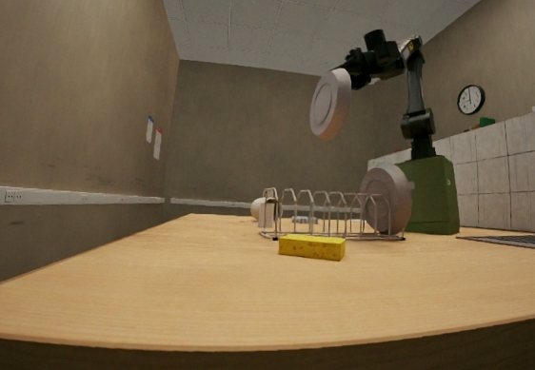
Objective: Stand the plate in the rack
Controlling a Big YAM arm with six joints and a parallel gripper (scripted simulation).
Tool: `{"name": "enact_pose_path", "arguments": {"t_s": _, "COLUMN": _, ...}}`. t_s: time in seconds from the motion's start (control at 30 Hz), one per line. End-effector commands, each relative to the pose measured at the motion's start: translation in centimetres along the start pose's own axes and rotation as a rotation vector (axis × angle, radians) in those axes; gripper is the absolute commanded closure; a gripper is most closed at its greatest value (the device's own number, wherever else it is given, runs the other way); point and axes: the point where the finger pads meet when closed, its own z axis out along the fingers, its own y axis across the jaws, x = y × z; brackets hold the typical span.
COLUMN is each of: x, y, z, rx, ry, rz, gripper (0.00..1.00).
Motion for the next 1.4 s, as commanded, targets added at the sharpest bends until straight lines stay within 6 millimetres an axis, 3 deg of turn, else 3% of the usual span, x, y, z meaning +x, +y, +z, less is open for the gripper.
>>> {"name": "enact_pose_path", "arguments": {"t_s": 0.0, "x": -0.2, "y": -4.9, "z": 0.8, "rx": 0.072, "ry": 0.003, "rz": 0.04, "gripper": 1.0}}
{"name": "enact_pose_path", "arguments": {"t_s": 0.77, "x": -0.5, "y": -4.0, "z": 1.4, "rx": 0.067, "ry": 0.002, "rz": 0.061, "gripper": 1.0}}
{"name": "enact_pose_path", "arguments": {"t_s": 1.27, "x": -0.7, "y": -1.9, "z": 2.3, "rx": 0.033, "ry": 0.002, "rz": 0.067, "gripper": 1.0}}
{"name": "enact_pose_path", "arguments": {"t_s": 1.37, "x": -0.7, "y": -2.5, "z": 2.0, "rx": 0.046, "ry": -0.002, "rz": 0.075, "gripper": 1.0}}
